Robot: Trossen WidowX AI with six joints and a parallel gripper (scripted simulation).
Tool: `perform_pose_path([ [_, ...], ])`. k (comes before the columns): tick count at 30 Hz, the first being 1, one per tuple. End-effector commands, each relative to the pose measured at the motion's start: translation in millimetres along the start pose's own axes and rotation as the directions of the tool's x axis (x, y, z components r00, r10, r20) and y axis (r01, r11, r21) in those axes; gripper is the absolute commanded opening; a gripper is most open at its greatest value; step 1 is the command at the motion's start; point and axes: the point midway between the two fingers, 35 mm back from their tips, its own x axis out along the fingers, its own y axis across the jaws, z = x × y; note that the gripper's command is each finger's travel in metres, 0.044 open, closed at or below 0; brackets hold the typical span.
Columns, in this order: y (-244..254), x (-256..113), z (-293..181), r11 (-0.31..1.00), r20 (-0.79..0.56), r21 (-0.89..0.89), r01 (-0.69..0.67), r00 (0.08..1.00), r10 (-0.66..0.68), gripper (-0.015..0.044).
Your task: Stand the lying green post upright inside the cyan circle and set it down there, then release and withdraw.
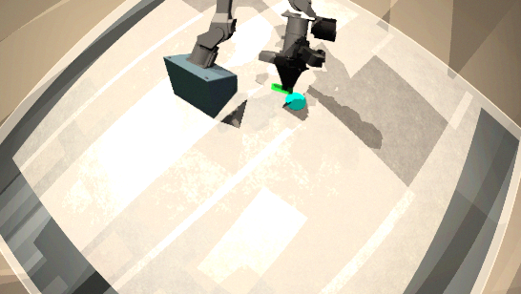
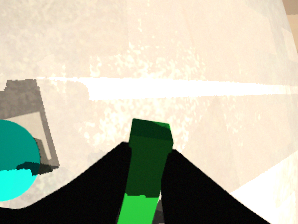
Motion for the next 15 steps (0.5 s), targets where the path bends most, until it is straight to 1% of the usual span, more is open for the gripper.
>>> perform_pose_path([
  [1,-1.1,0.6,-0.2,1.000,0.029,0.011,0.009,1.000,-0.009,0.0023],
  [15,0.5,-0.7,1.2,0.999,0.122,0.033,0.011,0.992,-0.015,0.0023],
])
